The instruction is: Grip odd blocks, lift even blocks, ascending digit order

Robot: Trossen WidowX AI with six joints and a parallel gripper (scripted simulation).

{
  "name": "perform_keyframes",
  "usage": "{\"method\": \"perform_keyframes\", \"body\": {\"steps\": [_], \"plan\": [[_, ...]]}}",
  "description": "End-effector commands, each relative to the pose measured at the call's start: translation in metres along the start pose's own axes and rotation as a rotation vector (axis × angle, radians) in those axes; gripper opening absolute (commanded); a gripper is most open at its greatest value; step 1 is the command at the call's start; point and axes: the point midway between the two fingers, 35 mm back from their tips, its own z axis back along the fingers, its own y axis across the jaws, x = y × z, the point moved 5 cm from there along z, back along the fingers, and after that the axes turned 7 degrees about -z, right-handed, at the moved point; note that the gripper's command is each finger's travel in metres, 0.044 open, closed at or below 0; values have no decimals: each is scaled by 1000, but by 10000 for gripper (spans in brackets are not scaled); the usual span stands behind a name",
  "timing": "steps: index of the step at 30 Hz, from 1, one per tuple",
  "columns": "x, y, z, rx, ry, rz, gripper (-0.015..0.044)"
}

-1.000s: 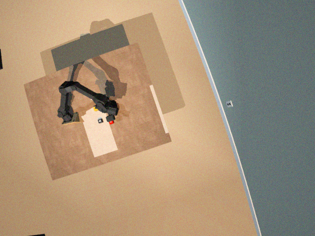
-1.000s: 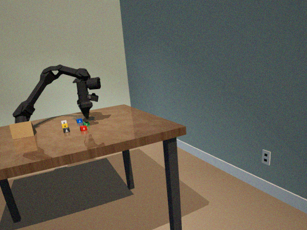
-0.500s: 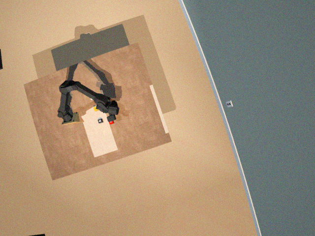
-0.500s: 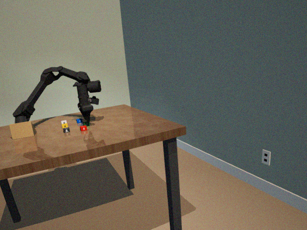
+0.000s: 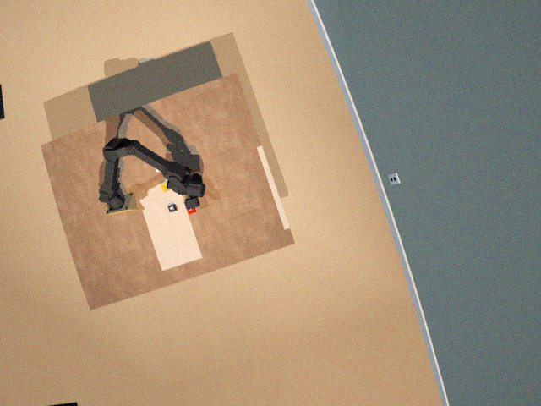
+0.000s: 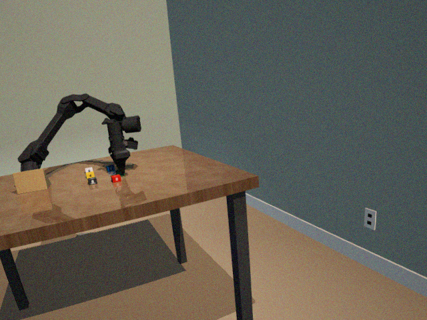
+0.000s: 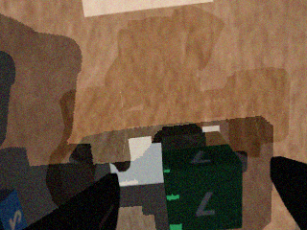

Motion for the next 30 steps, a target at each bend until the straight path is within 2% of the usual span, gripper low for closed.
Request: {"method": "perform_keyframes", "body": {"steps": [1, 4, 22, 30], "plan": [[0, 0, -1, 5, -2, -3, 190], [0, 0, -1, 5, -2, -3, 120], [0, 0, -1, 5, -2, -3, 120], [0, 0, -1, 5, -2, -3, 330]]}}
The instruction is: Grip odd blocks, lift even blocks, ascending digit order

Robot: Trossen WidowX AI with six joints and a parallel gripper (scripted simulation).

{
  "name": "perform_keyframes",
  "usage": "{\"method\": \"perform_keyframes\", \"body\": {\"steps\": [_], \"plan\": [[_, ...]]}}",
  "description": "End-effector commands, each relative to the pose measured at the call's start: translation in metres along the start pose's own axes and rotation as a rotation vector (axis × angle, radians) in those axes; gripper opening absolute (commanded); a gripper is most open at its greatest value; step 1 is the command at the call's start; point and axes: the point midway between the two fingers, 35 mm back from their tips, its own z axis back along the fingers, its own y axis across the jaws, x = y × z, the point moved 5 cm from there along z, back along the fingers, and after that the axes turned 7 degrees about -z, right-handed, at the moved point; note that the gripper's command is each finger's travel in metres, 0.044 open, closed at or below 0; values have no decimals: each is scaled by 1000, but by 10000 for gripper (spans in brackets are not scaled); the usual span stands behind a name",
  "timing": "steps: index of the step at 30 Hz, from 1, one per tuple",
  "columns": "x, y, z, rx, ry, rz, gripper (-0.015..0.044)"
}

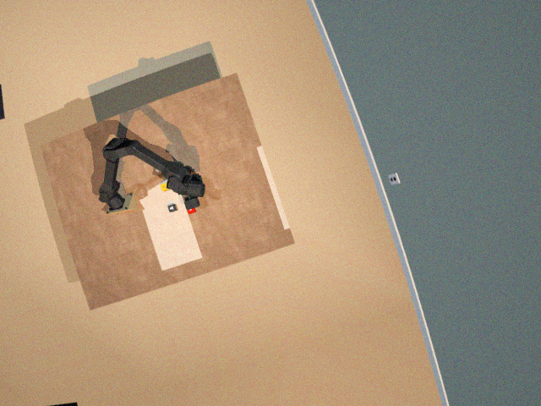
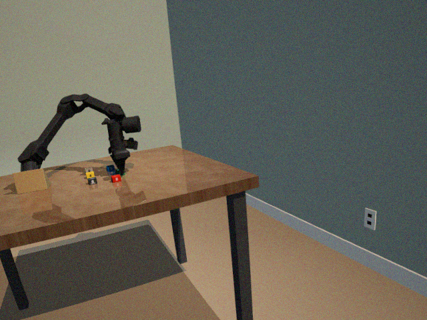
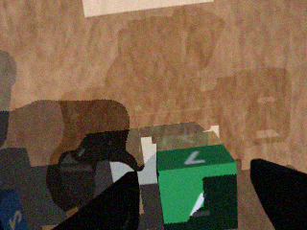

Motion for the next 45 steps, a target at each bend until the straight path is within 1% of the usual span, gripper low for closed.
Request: {"method": "perform_keyframes", "body": {"steps": [1, 3, 7, 10, 15, 17, 22, 23, 26, 37, 39, 43, 45], "plan": [[0, 0, 0, 4, -2, -2, 356], [0, 0, 0, 4, -2, -2, 400], [0, 0, 3, 3, -2, -2, 400], [0, 0, 33, 2, -2, -3, 400], [0, 0, 36, 2, -2, -3, 400], [1, -1, 45, 1, -2, -3, 348], [1, -1, 108, -2, -1, -4, 216], [0, -1, 114, -1, 0, -4, 190], [0, -1, 117, -1, 0, -4, 120], [-1, -3, 117, -1, 0, -4, 120], [-5, -17, 117, -2, 1, -2, 120], [-22, -76, 117, -5, 2, -1, 120], [-27, -92, 117, -7, 0, -4, 120]]}}
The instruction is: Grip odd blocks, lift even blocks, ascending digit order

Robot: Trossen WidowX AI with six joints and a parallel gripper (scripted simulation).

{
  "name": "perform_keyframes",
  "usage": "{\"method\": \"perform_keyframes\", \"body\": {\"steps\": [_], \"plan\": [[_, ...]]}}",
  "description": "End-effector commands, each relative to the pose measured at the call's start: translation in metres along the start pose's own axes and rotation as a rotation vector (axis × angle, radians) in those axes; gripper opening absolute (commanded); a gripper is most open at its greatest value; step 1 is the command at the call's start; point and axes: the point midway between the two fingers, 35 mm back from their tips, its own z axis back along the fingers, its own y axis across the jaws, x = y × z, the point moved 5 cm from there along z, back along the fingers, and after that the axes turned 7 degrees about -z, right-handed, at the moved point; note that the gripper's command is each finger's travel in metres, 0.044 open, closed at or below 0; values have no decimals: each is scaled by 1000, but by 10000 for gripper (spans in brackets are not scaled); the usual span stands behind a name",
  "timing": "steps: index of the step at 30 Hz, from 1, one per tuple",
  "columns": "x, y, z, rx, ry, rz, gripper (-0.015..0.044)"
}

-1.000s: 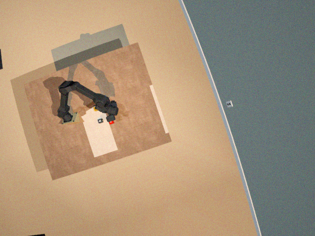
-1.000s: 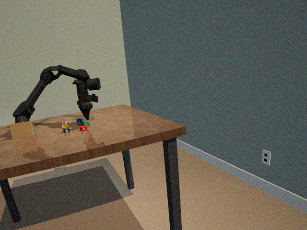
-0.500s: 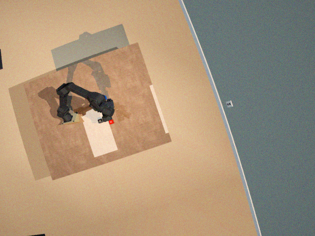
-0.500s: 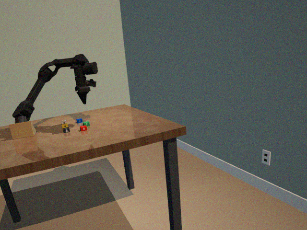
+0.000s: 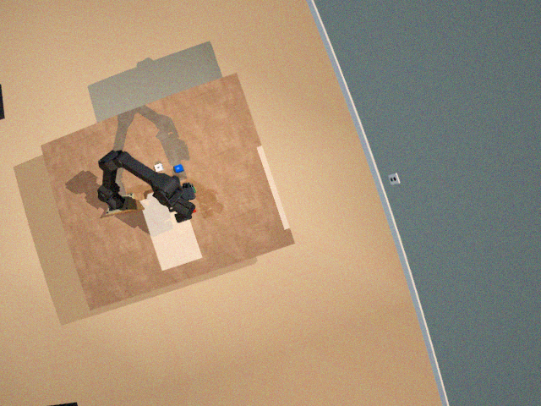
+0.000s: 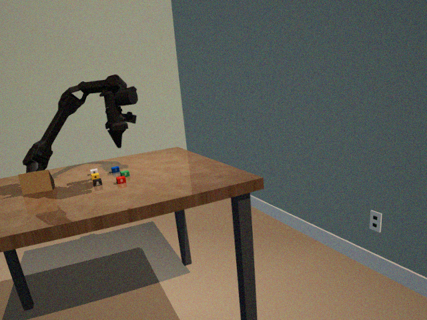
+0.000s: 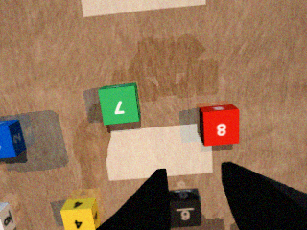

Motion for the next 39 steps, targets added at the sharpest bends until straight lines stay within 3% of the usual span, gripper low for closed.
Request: {"method": "perform_keyframes", "body": {"steps": [1, 5, 7, 12, 16, 39], "plan": [[-15, -41, 0, 0, 0, -17, 120], [-15, -41, 0, 0, 0, -17, 120], [-13, -41, -9, 0, -1, -17, 172], [-13, -41, -73, 2, -2, -16, 304], [-14, -40, -81, 3, -2, -16, 400], [-14, -40, -114, 4, -2, -15, 400]]}}
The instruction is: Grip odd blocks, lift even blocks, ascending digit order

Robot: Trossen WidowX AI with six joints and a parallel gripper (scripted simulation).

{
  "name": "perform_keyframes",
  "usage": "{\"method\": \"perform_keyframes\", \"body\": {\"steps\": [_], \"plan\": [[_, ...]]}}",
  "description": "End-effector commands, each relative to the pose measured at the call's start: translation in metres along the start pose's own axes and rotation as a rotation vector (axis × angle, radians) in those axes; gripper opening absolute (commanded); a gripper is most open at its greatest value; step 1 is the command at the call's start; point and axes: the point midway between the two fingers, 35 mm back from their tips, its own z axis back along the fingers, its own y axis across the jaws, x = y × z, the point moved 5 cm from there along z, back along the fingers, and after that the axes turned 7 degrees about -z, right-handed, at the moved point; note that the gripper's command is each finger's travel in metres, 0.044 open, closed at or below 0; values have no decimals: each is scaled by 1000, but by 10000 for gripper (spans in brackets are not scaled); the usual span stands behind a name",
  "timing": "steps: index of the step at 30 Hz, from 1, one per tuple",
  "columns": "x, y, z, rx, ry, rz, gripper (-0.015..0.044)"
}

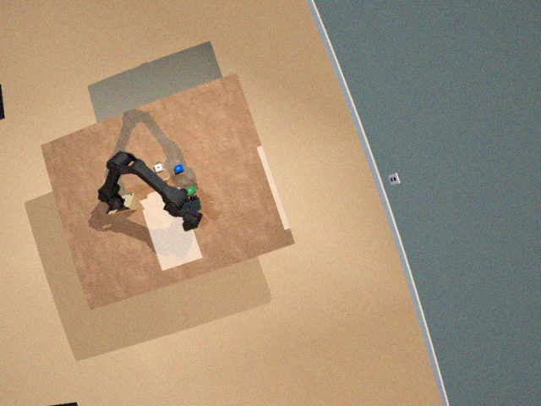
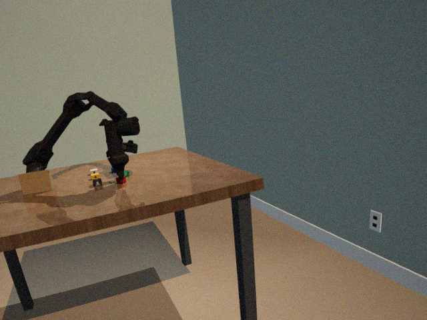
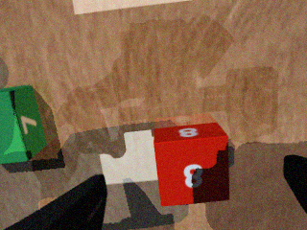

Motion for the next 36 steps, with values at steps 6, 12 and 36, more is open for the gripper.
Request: {"method": "perform_keyframes", "body": {"steps": [6, 12, 36], "plan": [[-1, 1, -10, 7, -1, -5, 348], [-1, 1, -10, 7, -1, -5, 190], [-1, 0, -5, 6, 0, -5, 120]]}}
